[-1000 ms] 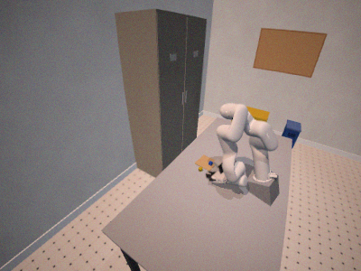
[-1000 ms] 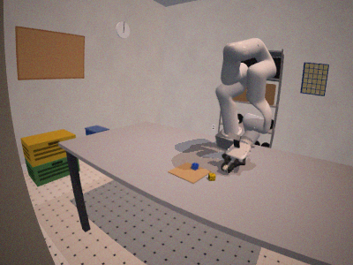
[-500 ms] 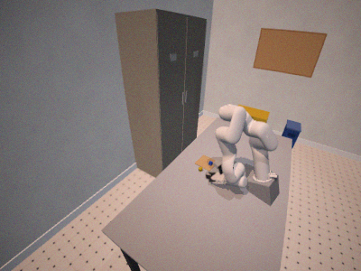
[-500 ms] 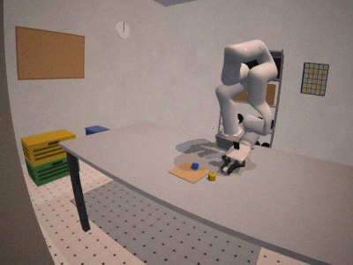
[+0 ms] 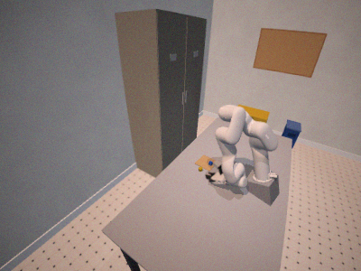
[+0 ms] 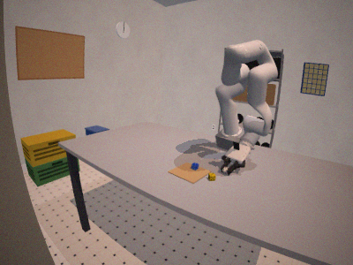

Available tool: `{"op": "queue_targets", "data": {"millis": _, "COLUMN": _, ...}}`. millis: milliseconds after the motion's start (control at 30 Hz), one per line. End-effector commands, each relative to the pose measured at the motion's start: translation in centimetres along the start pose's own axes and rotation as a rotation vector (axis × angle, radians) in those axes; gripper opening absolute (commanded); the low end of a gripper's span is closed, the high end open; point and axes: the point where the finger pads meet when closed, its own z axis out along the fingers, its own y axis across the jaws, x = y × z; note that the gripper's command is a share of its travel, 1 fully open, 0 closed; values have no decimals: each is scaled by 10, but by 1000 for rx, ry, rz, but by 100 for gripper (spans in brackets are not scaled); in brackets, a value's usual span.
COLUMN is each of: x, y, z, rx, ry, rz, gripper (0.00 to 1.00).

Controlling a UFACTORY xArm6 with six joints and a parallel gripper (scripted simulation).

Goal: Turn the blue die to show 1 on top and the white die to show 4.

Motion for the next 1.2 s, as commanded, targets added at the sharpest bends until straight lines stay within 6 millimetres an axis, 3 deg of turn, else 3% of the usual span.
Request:
{"op": "queue_targets", "data": {"millis": 0, "x": 0, "y": 0, "z": 0, "rx": 1, "ry": 1, "rz": 1, "gripper": 21}}
{"op": "queue_targets", "data": {"millis": 767, "x": 0, "y": 0, "z": 0, "rx": 1, "ry": 1, "rz": 1, "gripper": 21}}
{"op": "queue_targets", "data": {"millis": 1167, "x": 0, "y": 0, "z": 0, "rx": 1, "ry": 1, "rz": 1, "gripper": 37}}
